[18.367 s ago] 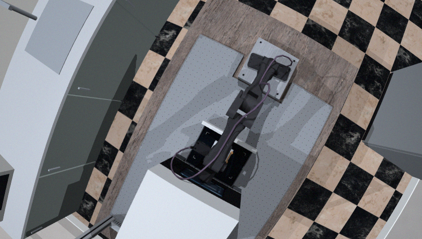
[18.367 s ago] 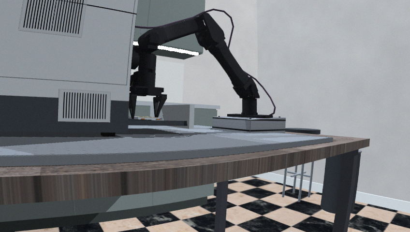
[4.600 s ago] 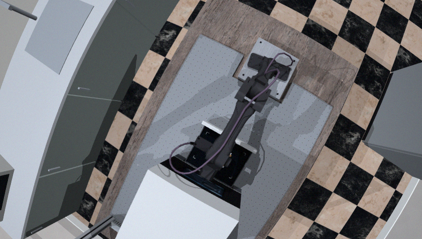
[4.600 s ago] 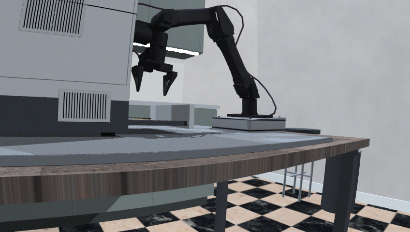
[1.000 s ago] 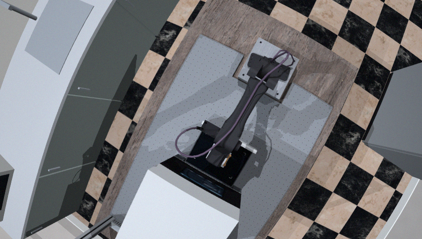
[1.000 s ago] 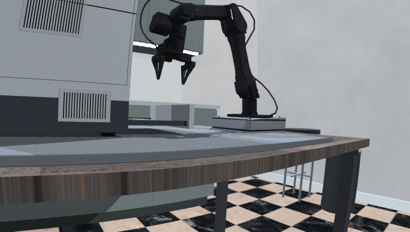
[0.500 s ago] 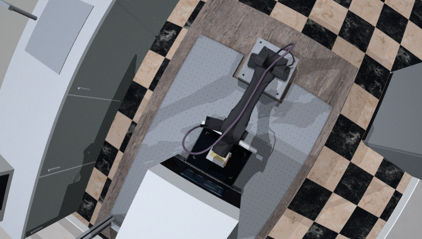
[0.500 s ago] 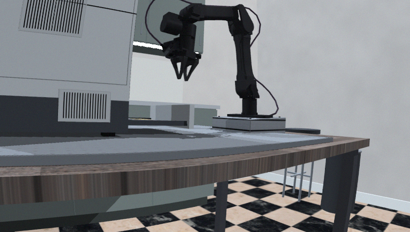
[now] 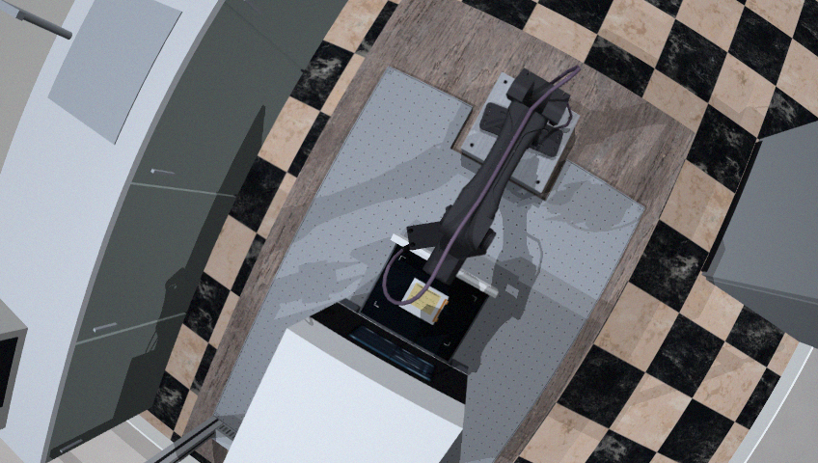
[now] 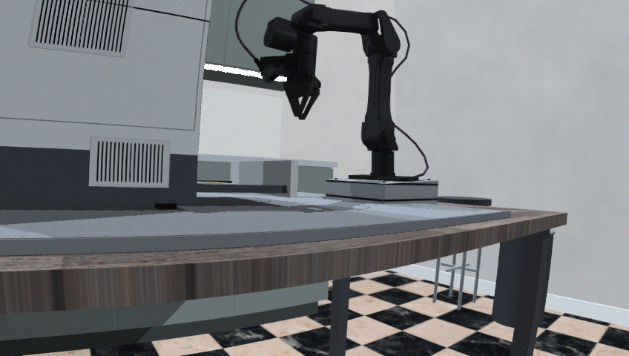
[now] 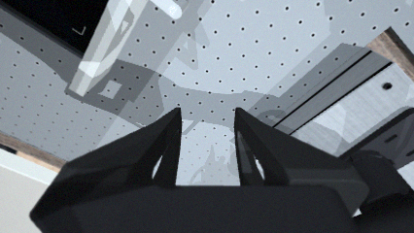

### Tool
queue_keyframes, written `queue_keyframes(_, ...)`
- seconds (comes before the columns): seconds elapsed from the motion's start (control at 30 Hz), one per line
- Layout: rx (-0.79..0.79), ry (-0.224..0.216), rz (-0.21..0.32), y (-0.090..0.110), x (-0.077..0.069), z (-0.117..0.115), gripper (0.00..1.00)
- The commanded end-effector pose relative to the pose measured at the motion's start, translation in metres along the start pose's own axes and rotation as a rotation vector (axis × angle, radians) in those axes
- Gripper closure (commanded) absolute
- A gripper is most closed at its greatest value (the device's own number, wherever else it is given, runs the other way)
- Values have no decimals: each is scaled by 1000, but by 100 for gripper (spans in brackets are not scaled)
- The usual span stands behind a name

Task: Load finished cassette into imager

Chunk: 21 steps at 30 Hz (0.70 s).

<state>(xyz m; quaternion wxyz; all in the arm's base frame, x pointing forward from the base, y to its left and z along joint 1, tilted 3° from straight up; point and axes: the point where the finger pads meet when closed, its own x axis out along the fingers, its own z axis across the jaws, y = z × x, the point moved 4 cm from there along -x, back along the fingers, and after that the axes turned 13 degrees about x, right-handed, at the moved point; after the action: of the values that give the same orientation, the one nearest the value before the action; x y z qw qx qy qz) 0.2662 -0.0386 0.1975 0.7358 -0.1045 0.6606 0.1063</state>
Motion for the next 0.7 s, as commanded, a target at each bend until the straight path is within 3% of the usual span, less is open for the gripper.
queue_keyframes(0.0,-167,1,4,-5,-5,1,65)
queue_keyframes(0.2,-368,16,5,-5,-5,2,65)
queue_keyframes(0.27,-368,16,5,-5,-5,2,65)
queue_keyframes(0.3,-405,1,-10,-4,-11,1,65)
queue_keyframes(0.4,-508,26,6,-4,-5,2,65)
queue_keyframes(0.67,-784,36,12,-2,-7,4,65)
